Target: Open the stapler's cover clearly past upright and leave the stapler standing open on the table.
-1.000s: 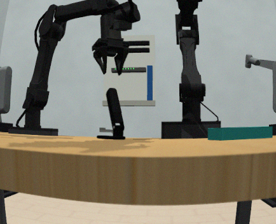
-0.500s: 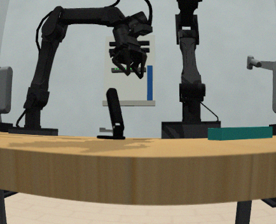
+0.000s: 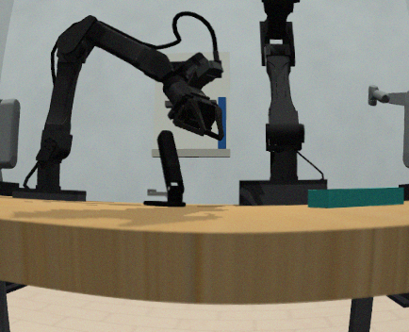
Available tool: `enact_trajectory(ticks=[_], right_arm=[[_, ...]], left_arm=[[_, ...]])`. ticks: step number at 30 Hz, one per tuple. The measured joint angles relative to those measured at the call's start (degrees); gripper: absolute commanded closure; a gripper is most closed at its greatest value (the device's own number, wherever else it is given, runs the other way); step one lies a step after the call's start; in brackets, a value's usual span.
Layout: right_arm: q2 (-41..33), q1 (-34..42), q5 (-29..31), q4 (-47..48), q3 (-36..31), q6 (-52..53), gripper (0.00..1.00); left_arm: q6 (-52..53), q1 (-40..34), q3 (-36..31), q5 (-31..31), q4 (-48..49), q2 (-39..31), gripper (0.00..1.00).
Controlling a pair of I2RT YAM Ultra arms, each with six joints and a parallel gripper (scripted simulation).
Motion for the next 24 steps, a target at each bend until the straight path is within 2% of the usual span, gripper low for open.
enact_trajectory(ticks=[6,11,21,24], right_arm=[[-2.7,4.3,6.6,16.4,-12.4,-0.8,0.50],[-4.1,6.3,11.0,27.5,-19.1,-1.5,0.50],[-8.7,12.7,20.9,51.2,-38.2,-2.6,0.50],[-8.9,13.4,23.8,56.7,-42.1,-3.7,0.50]], left_arm=[[0.0,0.0,0.0,0.0,0.0,0.0,0.43],[0.0,0.0,0.0,0.0,0.0,0.0,0.43],[0.0,0.0,0.0,0.0,0.0,0.0,0.43],[0.0,0.0,0.0,0.0,0.0,0.0,0.43]])
